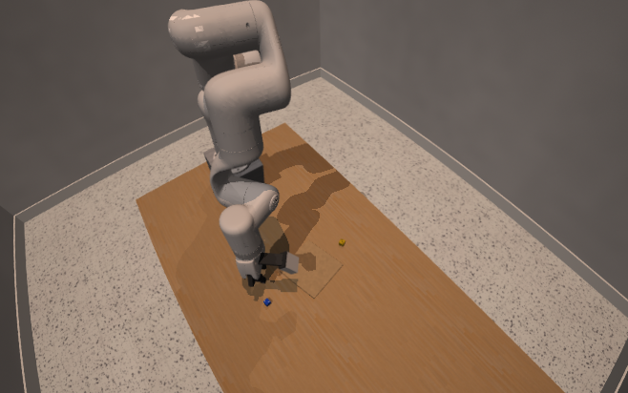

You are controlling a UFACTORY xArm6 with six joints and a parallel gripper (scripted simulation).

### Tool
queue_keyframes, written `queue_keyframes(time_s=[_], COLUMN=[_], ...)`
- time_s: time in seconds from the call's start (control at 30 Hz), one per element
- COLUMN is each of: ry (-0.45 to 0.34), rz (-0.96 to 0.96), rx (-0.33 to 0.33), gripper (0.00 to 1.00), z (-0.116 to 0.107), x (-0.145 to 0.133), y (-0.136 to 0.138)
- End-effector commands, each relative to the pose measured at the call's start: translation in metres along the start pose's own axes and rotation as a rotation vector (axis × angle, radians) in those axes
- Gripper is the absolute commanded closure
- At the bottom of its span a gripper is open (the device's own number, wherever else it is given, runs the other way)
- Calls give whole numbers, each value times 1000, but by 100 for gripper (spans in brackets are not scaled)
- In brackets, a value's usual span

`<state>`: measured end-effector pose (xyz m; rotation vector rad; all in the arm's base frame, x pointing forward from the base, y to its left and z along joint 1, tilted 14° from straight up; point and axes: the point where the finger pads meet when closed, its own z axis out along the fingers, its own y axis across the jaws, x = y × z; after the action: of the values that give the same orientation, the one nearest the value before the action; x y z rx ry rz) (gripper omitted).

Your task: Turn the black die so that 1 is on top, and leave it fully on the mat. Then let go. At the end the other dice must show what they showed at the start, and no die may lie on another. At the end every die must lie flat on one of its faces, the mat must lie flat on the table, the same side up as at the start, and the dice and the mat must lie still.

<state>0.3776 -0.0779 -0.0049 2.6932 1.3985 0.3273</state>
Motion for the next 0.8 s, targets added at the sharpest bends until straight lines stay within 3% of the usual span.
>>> queue_keyframes(time_s=[0.0, 0.77], ry=[8, 8], rz=[0, 0], rx=[-5, -5], gripper=[69, 69], z=[6, 29], x=[0, 0], y=[1, 1])
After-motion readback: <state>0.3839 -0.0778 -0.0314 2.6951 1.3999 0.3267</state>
